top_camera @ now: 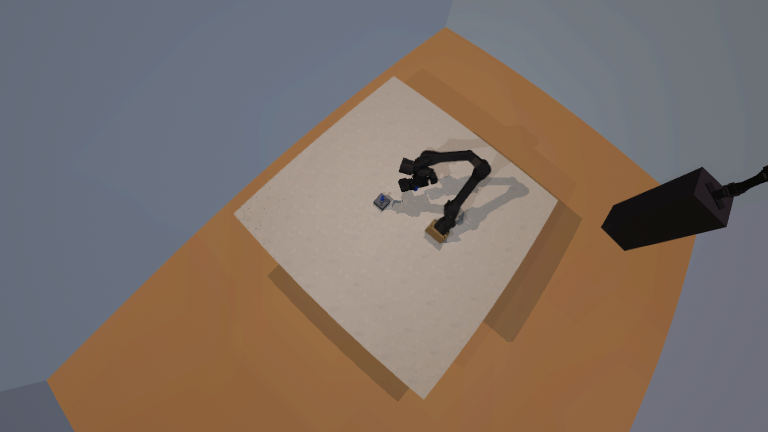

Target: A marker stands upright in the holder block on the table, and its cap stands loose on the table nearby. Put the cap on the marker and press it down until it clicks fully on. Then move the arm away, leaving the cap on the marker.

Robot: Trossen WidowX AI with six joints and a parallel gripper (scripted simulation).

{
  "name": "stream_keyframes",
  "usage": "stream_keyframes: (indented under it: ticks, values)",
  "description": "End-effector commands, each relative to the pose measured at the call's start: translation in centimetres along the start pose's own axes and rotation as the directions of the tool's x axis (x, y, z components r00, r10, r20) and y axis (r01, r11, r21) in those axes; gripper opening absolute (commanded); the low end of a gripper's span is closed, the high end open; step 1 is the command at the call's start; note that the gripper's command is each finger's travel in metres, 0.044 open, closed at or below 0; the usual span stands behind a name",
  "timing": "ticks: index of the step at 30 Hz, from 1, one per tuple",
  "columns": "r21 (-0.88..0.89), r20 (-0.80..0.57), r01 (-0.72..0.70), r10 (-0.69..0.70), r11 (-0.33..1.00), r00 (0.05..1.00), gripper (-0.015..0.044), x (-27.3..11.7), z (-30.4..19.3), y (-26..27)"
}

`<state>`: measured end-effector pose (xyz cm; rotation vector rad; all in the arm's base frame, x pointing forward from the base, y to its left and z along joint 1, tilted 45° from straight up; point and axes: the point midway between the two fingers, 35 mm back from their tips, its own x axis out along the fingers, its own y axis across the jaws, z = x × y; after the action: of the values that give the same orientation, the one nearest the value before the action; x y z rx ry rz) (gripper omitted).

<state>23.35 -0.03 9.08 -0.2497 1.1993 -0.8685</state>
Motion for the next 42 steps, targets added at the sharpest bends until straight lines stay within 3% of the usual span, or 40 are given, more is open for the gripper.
stream_keyframes:
  ticks: [1, 42]
  values:
    - [-0.02, -0.002, -0.004, 0.004, 1.0, 1.0, 0.0, -0.5, 0.3, 1.0]
    - [0.023, -0.005, -0.016, 0.016, 1.0, 1.0, 0.0, -4.4, 1.0, 12.5]
